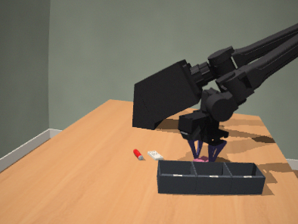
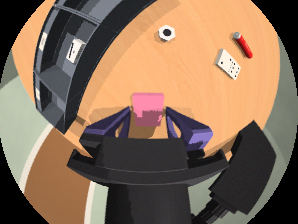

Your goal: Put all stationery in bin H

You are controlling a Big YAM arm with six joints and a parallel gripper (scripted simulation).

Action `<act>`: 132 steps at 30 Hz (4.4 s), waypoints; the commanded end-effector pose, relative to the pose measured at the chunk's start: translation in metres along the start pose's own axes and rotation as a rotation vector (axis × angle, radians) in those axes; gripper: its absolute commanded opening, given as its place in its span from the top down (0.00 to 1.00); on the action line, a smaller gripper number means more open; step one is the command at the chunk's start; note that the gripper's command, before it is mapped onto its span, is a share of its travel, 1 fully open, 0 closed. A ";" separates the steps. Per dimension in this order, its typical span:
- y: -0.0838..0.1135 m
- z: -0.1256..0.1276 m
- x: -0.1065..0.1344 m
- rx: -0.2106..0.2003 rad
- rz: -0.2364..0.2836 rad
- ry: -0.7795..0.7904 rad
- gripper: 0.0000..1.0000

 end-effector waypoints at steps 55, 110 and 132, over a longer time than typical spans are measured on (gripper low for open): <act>0.060 0.009 -0.010 -0.019 -0.031 0.012 0.66; 0.065 0.047 -0.050 0.001 0.002 0.200 0.66; 0.064 0.086 -0.096 -0.007 -0.023 0.758 0.66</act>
Point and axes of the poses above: the point where the finger pads meet when closed, its own y axis back along the fingers, its own z axis across the jaws, x = y × z, the point moved 2 cm from there along y, back along the fingers, and after that the axes turned 2 degrees about y, right-handed, at the moved point
